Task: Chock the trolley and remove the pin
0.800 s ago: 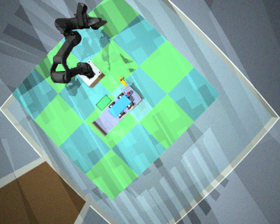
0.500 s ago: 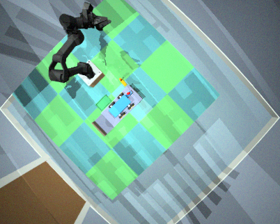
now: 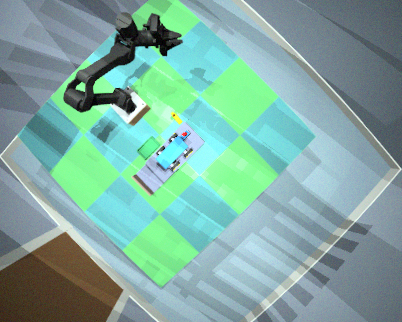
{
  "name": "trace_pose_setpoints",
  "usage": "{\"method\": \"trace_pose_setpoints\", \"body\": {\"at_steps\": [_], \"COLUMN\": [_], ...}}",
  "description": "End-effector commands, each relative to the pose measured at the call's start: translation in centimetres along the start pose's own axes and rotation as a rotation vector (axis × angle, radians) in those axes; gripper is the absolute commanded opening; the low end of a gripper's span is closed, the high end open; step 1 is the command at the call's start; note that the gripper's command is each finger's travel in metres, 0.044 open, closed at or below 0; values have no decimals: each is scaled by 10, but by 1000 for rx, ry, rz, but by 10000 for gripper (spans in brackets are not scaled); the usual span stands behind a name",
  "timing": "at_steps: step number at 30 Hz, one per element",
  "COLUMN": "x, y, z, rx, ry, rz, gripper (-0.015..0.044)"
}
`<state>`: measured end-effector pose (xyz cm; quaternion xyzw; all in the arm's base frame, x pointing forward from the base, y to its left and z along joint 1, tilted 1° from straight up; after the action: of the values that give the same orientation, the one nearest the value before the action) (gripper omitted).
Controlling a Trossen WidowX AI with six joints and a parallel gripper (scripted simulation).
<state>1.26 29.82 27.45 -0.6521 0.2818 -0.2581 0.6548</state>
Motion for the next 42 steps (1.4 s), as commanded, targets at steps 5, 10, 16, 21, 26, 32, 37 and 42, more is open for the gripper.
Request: {"method": "trace_pose_setpoints", "body": {"at_steps": [5,10,16,21,26,32,37,42], "x": [26,51,86,118,150,185,210,229], "y": [32,54,81,103,122,140,150,155], "z": [42,61,75,78,74,58,39,17], "rx": [-177,-320,-515,-691,-872,-1088,-1261,-1422], "ry": [37,73,132,194,269,372,469,574], "rz": [-95,-120,-110,-65,14,155,310,498], "gripper": [190,190,190,190,190,190,190,190]}}
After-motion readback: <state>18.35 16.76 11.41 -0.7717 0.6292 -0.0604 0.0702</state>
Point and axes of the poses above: the point midway between the two fingers, 35 mm back from their tips, its own z axis out along the fingers, its own y axis across the jaws, x = y × z, the point moved 5 cm from there along -z, back along the fingers, and after that the axes turned 3 degrees about -z, right-handed, at the moved point
